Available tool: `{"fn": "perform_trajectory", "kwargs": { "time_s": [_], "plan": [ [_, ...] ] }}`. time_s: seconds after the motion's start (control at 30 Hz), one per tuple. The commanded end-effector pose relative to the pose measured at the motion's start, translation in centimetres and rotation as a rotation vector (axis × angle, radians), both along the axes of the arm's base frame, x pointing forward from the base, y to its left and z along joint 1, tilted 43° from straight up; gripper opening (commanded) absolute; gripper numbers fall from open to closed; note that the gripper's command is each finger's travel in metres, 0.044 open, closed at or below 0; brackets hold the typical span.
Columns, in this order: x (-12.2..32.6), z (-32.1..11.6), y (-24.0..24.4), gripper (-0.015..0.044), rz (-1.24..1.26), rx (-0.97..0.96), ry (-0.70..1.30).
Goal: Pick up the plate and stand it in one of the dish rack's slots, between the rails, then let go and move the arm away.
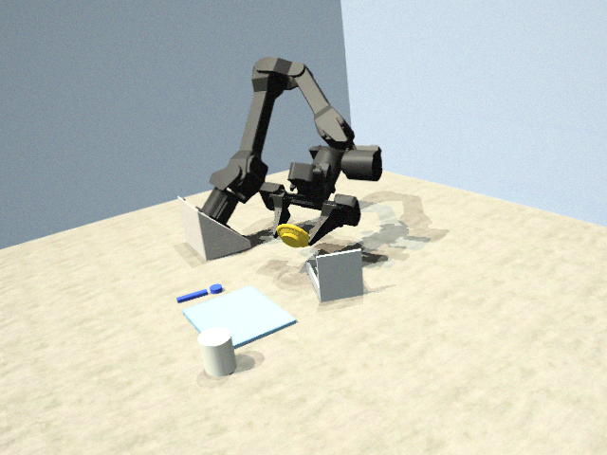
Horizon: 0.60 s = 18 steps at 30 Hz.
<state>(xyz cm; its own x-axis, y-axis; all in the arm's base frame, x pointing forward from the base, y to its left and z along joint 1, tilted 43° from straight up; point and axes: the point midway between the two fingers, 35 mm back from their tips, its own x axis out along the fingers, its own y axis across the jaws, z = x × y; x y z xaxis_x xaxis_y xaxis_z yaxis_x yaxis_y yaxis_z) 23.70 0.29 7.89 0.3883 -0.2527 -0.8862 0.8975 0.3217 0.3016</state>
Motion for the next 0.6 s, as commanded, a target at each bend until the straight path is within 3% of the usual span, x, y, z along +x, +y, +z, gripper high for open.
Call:
{"fn": "perform_trajectory", "kwargs": {
  "time_s": [0.0, 0.57],
  "plan": [
    [0.3, 0.1, 0.3, 0.0, 0.038, -0.078, -0.077],
    [0.9, 1.4, 2.1, 0.0, 0.123, -0.288, -0.379]
  ]
}}
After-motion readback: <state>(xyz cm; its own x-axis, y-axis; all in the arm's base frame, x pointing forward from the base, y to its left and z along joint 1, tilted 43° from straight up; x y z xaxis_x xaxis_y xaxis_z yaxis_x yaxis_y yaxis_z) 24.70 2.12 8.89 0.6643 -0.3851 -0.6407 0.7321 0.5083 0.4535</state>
